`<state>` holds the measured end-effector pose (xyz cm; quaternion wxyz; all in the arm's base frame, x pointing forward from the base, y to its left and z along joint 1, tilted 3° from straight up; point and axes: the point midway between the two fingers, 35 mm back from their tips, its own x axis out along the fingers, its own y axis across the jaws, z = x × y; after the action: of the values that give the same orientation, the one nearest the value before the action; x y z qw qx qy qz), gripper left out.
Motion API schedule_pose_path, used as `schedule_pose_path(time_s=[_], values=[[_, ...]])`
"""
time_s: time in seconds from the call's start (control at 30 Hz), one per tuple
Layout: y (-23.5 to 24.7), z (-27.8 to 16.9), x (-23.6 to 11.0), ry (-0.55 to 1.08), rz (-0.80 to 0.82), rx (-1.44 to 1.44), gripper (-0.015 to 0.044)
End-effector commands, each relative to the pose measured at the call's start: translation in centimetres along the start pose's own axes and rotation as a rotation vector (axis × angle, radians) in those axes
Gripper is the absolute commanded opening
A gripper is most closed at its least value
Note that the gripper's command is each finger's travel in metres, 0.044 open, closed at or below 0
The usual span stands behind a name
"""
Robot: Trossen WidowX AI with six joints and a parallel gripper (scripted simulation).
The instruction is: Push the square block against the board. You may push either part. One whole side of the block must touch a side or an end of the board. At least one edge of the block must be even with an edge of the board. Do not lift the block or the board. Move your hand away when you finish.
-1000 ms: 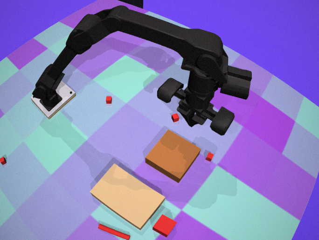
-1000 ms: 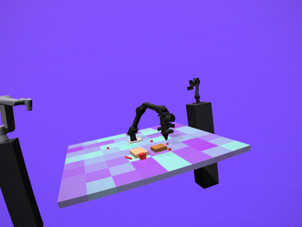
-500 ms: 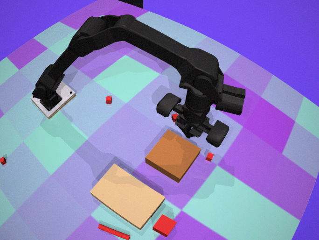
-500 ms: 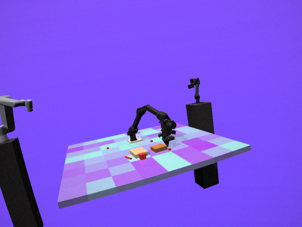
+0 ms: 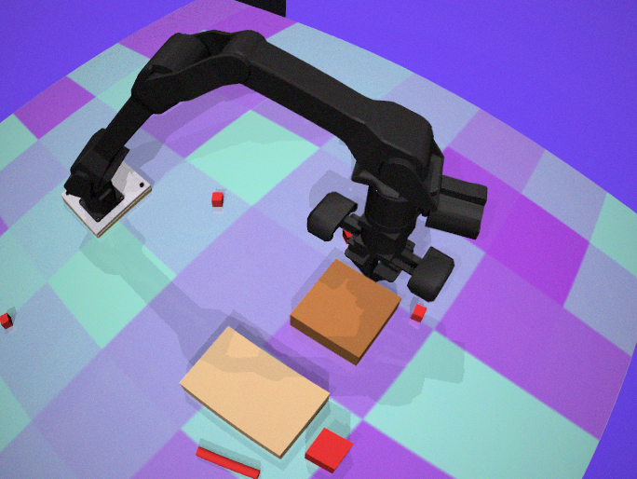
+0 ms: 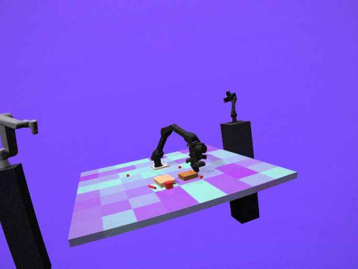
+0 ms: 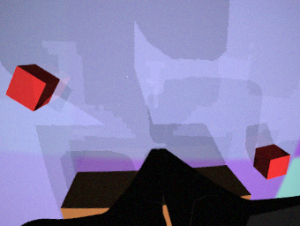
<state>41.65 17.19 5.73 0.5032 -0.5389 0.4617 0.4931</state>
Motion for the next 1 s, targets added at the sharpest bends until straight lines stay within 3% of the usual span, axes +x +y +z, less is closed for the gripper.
schedule_pose_path(time_s=[0.0, 0.97], values=[[0.0, -0.6, 0.0, 0.003, 0.000, -0.001, 0.0000], [-0.1, -3.5, 0.0, 0.006, -0.001, -0.001, 0.0000]])
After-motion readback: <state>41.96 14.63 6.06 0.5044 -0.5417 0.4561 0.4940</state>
